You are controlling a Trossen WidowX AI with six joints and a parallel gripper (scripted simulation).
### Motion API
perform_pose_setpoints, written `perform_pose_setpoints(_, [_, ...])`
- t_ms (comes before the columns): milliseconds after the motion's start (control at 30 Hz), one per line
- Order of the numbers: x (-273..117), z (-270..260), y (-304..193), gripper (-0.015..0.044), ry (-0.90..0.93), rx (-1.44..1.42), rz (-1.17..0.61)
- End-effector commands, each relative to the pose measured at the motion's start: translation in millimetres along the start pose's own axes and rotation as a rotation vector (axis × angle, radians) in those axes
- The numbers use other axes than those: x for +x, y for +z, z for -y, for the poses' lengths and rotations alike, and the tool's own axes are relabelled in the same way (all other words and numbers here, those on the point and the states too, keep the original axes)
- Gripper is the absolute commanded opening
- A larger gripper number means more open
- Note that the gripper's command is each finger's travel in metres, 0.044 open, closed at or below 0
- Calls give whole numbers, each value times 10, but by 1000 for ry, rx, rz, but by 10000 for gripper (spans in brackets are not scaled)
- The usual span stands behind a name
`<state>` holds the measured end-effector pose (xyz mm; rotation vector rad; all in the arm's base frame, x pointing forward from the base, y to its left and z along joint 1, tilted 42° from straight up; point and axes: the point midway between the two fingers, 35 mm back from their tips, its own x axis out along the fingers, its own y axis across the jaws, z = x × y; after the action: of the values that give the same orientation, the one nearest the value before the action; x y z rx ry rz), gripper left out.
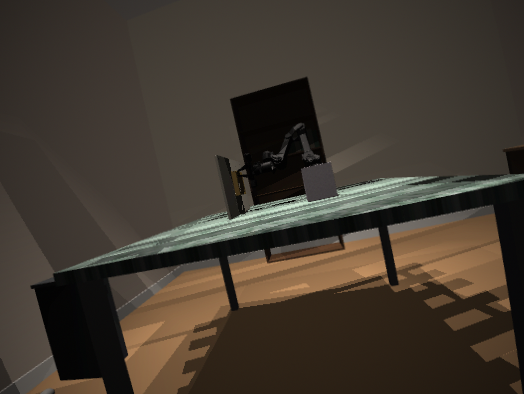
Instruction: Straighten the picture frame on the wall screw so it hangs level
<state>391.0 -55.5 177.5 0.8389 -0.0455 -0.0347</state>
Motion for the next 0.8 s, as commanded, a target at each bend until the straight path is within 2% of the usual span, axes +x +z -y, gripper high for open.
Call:
perform_pose_setpoints(0, [0, 0, 0, 79, 0, -4, 0])
perform_pose_setpoints(233, [0, 0, 0, 260, 0, -4, 0])
perform_pose_setpoints(400, [-62, -8, 19, 260, -1, -14, 1])
perform_pose_setpoints(767, [-987, 23, 43, 260, -19, -174, 17])
